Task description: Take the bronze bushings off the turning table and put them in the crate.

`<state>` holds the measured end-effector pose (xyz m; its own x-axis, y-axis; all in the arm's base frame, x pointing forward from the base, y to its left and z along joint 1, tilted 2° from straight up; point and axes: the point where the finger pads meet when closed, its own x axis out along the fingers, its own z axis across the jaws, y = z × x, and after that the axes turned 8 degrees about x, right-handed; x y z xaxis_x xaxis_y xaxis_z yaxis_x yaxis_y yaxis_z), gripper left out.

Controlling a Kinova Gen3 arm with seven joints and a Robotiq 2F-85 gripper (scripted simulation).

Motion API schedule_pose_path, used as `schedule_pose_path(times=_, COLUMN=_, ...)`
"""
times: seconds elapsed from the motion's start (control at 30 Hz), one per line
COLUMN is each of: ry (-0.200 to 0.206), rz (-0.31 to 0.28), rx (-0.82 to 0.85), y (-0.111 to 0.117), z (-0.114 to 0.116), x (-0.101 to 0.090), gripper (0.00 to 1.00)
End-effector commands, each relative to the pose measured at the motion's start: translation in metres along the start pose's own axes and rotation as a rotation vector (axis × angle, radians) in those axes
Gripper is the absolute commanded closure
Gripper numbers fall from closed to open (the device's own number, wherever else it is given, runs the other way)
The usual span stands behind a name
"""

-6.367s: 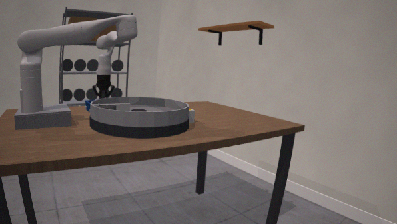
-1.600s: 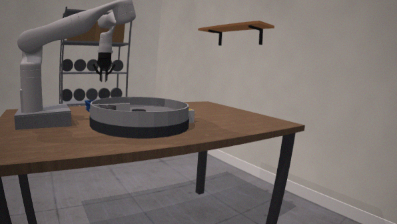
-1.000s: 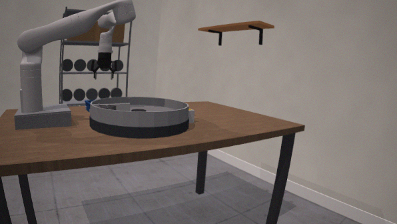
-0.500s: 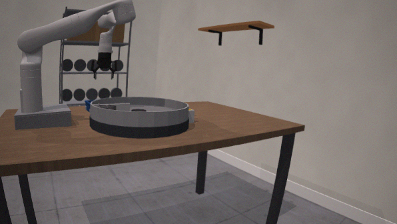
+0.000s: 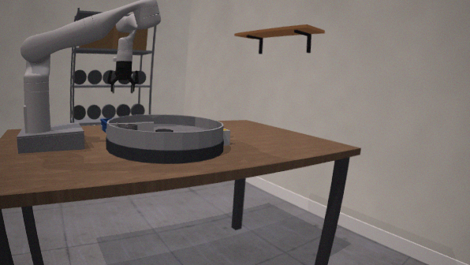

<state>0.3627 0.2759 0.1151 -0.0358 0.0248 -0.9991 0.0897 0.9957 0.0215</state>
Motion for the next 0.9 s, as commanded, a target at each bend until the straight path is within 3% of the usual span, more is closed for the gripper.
schedule_pose_path(times=0.0, ry=-0.003, rz=-0.001, rx=-0.009, y=-0.0013, z=0.0015, x=-0.0009, gripper=0.00)
schedule_pose_path(times=0.1, ry=-0.003, rz=-0.001, rx=-0.009, y=-0.0013, z=0.0015, x=-0.0009, gripper=0.00)
schedule_pose_path(times=0.27, ry=-0.001, rz=0.000, rx=-0.231, y=-0.0031, z=0.0009, x=-0.0051, gripper=0.00)
schedule_pose_path(times=0.67, ry=-0.001, rz=0.000, rx=-0.231, y=-0.0031, z=0.0009, x=-0.0051, gripper=0.00)
schedule_pose_path(times=0.87, ry=0.001, rz=0.002, rx=-0.454, y=-0.0049, z=0.0004, x=-0.0093, gripper=0.00)
